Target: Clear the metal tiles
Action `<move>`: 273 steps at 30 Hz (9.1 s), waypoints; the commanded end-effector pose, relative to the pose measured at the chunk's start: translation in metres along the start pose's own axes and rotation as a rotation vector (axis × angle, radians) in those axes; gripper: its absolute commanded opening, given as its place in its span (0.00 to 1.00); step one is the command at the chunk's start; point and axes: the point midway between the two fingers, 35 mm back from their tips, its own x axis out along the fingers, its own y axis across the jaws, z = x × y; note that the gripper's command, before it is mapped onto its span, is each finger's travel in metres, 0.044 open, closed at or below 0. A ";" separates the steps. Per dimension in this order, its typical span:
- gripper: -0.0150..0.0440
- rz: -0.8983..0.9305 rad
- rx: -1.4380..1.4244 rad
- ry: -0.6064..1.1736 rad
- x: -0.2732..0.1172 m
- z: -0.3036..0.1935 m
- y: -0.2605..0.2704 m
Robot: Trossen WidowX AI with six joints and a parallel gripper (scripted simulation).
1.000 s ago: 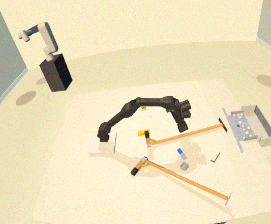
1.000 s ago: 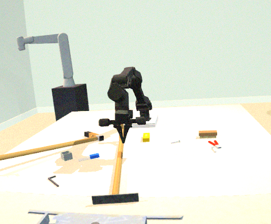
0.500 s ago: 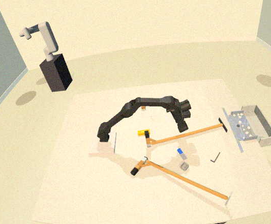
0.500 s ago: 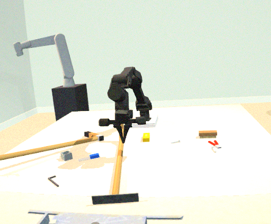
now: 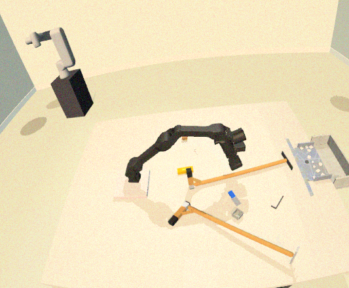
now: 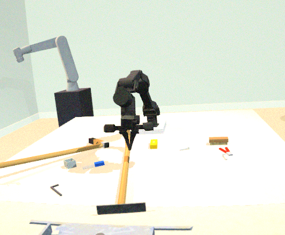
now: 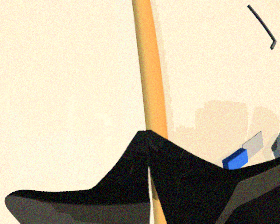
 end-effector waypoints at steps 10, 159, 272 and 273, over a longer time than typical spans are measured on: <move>0.25 0.000 0.000 0.000 0.000 0.000 0.000; 1.00 0.048 0.168 -0.670 -0.316 -0.087 -0.074; 1.00 0.018 0.146 -0.833 -0.365 -0.135 -0.056; 1.00 0.020 0.148 -0.826 -0.363 -0.132 -0.057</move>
